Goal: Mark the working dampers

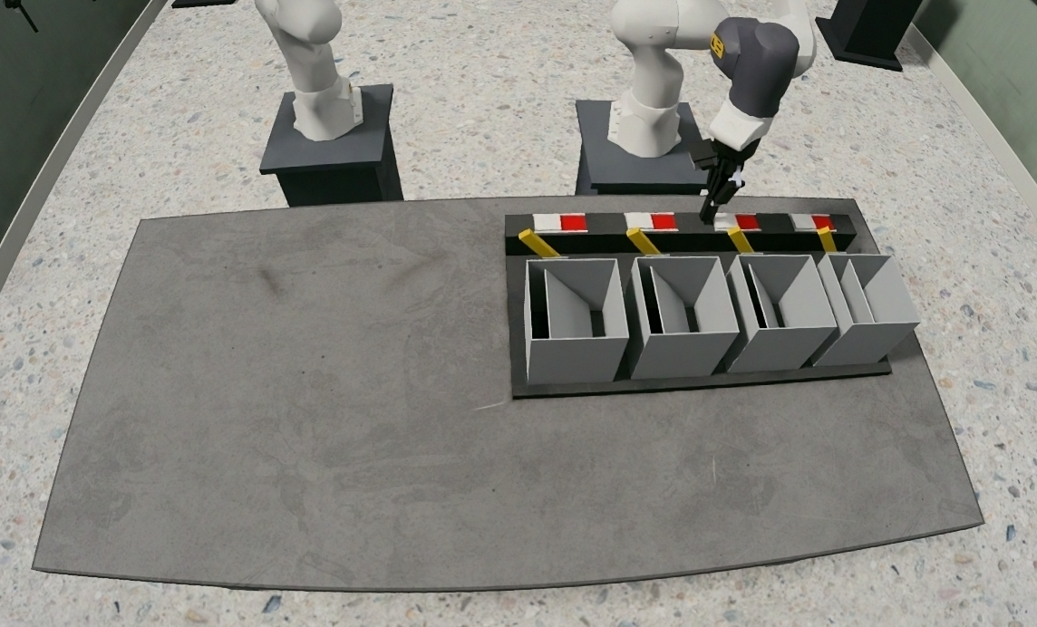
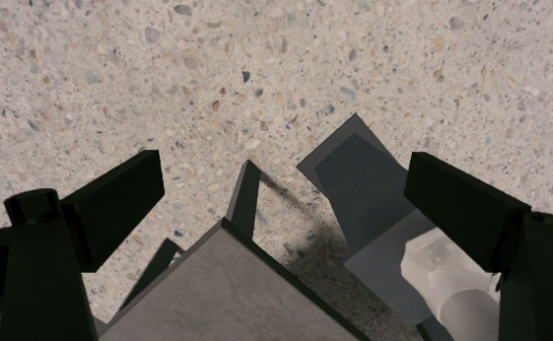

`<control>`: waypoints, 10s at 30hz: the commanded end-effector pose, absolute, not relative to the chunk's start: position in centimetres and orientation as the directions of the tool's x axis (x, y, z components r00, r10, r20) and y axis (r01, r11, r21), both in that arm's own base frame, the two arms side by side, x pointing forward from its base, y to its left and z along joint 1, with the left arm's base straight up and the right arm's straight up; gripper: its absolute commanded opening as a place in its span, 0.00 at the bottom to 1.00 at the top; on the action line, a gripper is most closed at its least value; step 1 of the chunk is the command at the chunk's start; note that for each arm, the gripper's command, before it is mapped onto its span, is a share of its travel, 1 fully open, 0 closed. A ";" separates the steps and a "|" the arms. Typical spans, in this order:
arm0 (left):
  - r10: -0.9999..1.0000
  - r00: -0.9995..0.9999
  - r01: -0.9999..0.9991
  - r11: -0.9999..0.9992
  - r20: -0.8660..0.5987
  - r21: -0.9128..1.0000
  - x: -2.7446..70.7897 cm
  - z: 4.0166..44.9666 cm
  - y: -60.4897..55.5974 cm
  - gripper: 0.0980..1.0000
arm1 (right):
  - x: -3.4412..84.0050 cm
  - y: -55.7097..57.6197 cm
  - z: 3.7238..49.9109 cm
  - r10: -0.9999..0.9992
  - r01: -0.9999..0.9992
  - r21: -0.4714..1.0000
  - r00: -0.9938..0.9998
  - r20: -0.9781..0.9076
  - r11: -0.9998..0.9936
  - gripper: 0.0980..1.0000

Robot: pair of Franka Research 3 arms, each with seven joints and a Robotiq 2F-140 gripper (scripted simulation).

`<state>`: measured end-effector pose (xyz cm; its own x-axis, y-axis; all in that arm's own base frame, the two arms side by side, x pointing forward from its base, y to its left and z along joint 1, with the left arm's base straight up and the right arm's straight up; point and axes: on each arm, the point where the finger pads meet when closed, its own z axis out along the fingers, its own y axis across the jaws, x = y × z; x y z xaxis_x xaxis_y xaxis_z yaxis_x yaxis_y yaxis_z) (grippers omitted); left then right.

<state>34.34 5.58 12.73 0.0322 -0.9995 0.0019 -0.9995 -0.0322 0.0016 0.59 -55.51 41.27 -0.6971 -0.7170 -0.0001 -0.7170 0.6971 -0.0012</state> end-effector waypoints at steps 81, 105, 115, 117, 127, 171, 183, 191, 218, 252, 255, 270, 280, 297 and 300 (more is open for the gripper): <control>-1.000 0.025 -1.000 -0.025 0.000 0.000 34.4 12.6 5.7 0.00 | 0.6 -55.4 41.3 -0.714 -0.714 0.000 -0.700 0.000 0.700 1.00; -1.000 0.025 -1.000 -0.025 0.000 0.000 34.4 12.0 5.7 0.00 | 0.6 -55.4 41.3 -0.714 -0.714 0.000 -0.700 0.000 0.700 1.00; -1.000 0.025 -1.000 -0.025 0.000 0.000 34.4 11.5 5.7 0.00 | 0.6 -55.4 41.3 -0.714 -0.714 0.000 -0.700 0.000 0.700 1.00; -1.000 0.025 -1.000 -0.025 0.000 0.000 34.4 11.5 5.7 0.00 | 0.6 -55.4 41.3 -0.714 -0.714 0.000 -0.700 0.000 0.700 1.00; -1.000 0.025 -1.000 -0.025 0.000 0.000 34.4 11.5 5.7 0.00 | 0.6 -55.4 41.3 -0.714 -0.714 0.000 -0.700 0.000 0.700 1.00; -1.000 0.025 -1.000 -0.025 0.000 0.000 34.4 11.5 6.1 0.00 | 0.6 -55.4 41.3 -0.714 -0.714 0.000 -0.700 0.000 0.700 1.00; -1.000 0.025 -1.000 -0.025 0.000 0.000 34.4 11.5 6.6 0.00 | 0.6 -55.4 41.3 -0.714 -0.714 0.000 -0.700 0.000 0.700 1.00; -1.000 0.025 -1.000 -0.025 0.000 0.000 34.4 11.5 6.9 0.00 | 0.6 -55.4 41.3 -0.714 -0.714 0.000 -0.700 0.000 0.700 1.00; -1.000 0.025 -1.000 -0.025 0.000 0.000 34.3 11.5 8.3 0.00 | 0.6 -55.4 41.3 -0.714 -0.714 0.000 -0.700 0.000 0.700 1.00; -1.000 0.025 -1.000 -0.025 0.000 0.000 34.3 11.5 10.0 0.00 | 0.6 -55.4 41.3 -0.714 -0.714 0.000 -0.700 0.000 0.700 1.00; -1.000 0.025 -1.000 -0.025 0.000 0.000 34.3 11.5 10.1 0.00 | 0.6 -55.4 41.3 -0.714 -0.714 0.000 -0.700 0.000 0.700 1.00; -1.000 0.025 -1.000 -0.025 0.000 0.000 34.3 11.5 10.7 0.00 | 0.6 -55.4 41.3 -0.714 -0.714 0.000 -0.700 0.000 0.700 1.00; -1.000 0.025 -1.000 -0.025 0.000 0.000 34.3 11.5 10.9 0.00 | 0.6 -55.4 41.3 -0.714 -0.714 0.000 -0.700 0.000 0.700 1.00; -1.000 0.025 -1.000 -0.025 0.000 0.000 34.3 11.5 11.1 0.00 | 0.6 -55.4 41.3 -0.714 -0.714 0.000 -0.700 0.000 0.700 1.00; -1.000 0.025 -1.000 -0.025 0.000 0.000 34.3 11.5 11.2 0.00 | 0.6 -55.4 41.3 -0.714 -0.714 0.000 -0.700 0.000 0.700 1.00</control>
